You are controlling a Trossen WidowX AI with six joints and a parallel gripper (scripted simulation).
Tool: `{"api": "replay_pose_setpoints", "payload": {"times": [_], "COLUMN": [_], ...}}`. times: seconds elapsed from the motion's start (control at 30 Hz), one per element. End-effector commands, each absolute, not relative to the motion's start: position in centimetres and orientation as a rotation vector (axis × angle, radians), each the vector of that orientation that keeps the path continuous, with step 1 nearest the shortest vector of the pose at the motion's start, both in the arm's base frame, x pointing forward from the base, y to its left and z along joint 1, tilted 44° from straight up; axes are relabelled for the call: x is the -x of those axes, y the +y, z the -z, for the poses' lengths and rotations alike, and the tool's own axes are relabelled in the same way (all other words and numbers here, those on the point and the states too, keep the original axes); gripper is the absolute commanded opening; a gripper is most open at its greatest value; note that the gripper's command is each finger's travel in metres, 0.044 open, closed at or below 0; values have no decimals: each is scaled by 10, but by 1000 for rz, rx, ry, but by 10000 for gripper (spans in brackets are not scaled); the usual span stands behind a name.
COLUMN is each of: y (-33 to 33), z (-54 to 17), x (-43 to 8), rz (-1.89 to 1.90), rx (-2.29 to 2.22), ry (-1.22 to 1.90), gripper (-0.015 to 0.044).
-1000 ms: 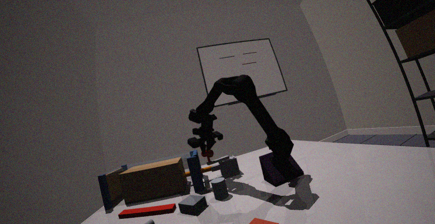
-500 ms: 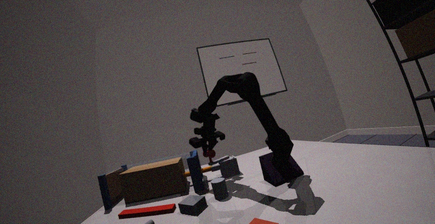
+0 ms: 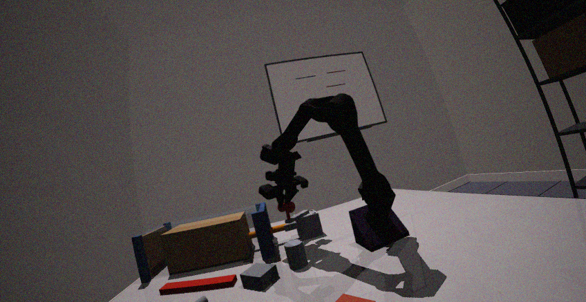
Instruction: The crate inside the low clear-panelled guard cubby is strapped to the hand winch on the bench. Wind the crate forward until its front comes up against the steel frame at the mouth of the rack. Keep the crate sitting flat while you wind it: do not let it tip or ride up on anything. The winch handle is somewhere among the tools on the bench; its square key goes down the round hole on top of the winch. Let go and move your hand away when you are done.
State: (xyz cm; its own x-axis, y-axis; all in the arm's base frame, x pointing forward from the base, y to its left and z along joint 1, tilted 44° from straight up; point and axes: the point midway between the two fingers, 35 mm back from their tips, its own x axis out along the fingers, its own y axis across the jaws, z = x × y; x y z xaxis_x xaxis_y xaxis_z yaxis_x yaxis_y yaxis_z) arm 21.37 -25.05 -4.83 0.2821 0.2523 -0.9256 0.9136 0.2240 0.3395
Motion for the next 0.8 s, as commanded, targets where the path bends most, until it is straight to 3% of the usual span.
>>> {"api": "replay_pose_setpoints", "payload": {"times": [0.0,0.77], "y": [-227,-211], "z": [51,42], "x": [-202,-171], "rz": [643,644], "rx": [-1341,-1341], "ry": [1285,1287], "gripper": [0,0]}}
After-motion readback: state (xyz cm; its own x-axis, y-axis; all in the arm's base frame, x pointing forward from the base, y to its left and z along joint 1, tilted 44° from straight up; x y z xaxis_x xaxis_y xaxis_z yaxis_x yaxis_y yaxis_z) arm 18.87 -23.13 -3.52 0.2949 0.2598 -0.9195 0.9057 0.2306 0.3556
